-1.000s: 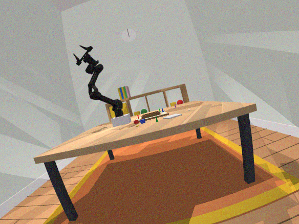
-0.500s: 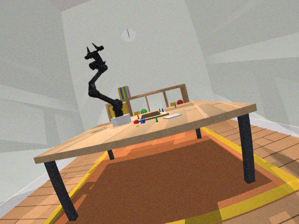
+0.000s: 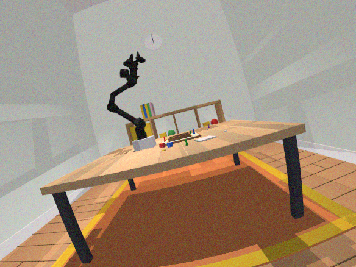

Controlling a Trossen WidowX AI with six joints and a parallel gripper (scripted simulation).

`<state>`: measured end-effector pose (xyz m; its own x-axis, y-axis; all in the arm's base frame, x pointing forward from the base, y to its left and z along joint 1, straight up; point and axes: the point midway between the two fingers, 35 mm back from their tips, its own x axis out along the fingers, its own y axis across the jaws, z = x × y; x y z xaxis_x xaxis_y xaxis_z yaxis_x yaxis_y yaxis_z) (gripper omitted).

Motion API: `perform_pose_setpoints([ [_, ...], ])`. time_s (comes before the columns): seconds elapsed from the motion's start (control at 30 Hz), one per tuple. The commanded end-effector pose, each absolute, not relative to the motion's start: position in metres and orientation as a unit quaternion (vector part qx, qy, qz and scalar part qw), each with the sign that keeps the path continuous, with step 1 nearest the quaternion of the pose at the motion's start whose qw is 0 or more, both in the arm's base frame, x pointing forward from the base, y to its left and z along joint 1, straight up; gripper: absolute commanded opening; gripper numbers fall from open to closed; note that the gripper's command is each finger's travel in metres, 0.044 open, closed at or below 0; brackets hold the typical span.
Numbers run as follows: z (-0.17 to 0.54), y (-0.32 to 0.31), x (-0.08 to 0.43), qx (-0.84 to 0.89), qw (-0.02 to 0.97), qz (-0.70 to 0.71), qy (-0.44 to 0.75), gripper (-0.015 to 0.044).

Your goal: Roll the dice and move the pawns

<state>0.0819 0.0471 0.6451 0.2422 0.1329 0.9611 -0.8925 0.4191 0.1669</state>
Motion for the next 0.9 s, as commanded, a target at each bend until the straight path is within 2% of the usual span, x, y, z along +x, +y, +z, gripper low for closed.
perform_pose_setpoints([
  [0.0,0.623,0.063,0.140,0.349,0.766,0.314,-0.439,0.0275],
  [0.2,0.576,0.068,0.226,0.271,0.870,0.217,-0.351,0.0275],
  [0.4,0.516,0.044,0.295,0.203,0.940,0.112,-0.249,0.0275],
  [0.67,0.422,-0.013,0.352,0.131,0.987,-0.020,-0.095,0.0275],
  [0.87,0.335,-0.061,0.374,0.088,0.990,-0.095,0.052,0.0275],
])
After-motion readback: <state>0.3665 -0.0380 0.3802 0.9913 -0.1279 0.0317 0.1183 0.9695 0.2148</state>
